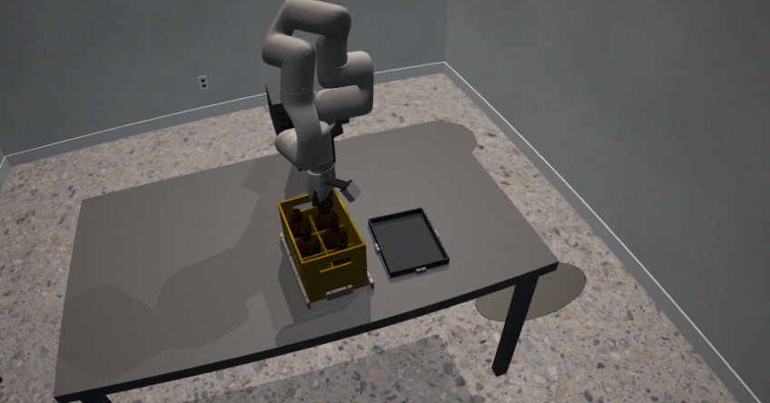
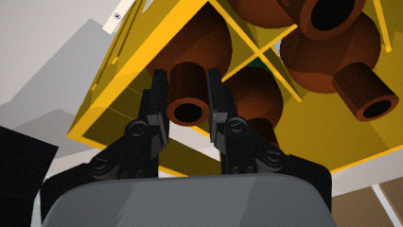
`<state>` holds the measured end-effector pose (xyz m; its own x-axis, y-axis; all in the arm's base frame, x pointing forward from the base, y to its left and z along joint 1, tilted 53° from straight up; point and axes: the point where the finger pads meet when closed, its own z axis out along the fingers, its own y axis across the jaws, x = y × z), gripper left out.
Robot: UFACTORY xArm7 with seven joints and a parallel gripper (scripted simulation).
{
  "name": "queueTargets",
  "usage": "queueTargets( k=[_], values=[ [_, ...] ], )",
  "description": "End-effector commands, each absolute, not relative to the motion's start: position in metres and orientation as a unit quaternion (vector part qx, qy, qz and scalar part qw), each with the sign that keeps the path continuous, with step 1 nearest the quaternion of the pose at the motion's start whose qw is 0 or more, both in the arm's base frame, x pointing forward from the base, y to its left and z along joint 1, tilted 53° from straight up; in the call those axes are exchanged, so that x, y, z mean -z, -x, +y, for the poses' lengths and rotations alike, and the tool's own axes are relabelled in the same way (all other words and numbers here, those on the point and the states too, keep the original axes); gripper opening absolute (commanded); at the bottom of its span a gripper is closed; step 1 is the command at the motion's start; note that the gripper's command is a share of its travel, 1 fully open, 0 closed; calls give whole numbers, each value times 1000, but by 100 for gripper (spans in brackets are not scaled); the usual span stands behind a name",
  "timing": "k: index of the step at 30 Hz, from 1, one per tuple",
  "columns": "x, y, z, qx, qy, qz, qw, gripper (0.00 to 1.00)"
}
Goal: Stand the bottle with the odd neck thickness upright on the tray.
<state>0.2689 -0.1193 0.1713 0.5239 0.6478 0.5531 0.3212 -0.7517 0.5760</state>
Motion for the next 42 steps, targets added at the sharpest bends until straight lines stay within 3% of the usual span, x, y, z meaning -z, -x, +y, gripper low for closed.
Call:
queueTargets(
  k=[1,13,14,42],
  values=[
    [-172,-269,-120,-396,-848,285,207,0],
    [-172,-269,-120,-396,-848,285,207,0],
    [-172,-269,-120,-396,-848,285,207,65],
    [-172,-269,-120,-396,-848,285,207,65]
  ],
)
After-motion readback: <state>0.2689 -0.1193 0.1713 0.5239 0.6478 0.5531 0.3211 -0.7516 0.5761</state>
